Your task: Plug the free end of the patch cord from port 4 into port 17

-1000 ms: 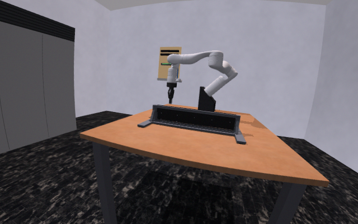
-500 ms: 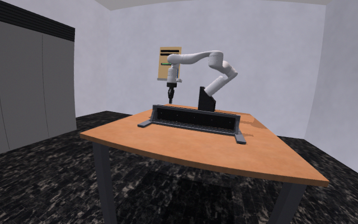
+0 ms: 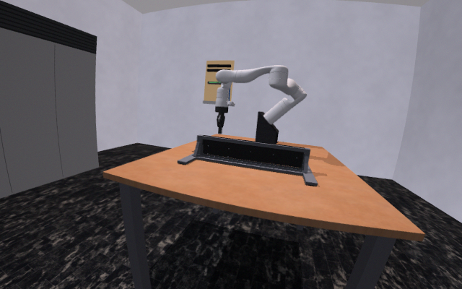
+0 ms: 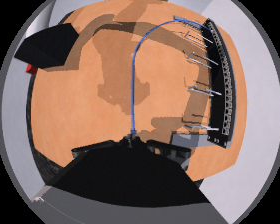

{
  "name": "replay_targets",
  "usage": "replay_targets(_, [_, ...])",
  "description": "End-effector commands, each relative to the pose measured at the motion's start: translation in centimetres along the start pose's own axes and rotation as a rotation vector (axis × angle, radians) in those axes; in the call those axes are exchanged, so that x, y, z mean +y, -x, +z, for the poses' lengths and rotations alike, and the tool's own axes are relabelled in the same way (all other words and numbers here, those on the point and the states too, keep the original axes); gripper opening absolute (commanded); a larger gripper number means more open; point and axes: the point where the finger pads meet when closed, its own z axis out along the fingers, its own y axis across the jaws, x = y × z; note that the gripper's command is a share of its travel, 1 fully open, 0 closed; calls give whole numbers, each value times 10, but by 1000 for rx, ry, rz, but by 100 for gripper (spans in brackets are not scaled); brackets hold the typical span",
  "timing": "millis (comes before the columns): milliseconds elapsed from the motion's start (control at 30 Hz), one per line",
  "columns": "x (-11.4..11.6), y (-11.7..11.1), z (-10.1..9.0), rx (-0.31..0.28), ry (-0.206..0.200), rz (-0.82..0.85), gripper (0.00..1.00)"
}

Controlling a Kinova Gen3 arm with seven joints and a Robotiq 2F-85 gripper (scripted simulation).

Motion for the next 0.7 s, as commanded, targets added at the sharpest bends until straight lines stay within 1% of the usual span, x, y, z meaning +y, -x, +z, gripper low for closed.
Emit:
replay_targets(0, [0,1,-1,-3,-8,-15,0])
replay_targets(200, [0,1,-1,-2,-7,-15,0])
replay_targets(433, [1,10,-1,-2,-8,-11,0])
replay_targets(667, [0,10,-1,-2,-7,-8,0])
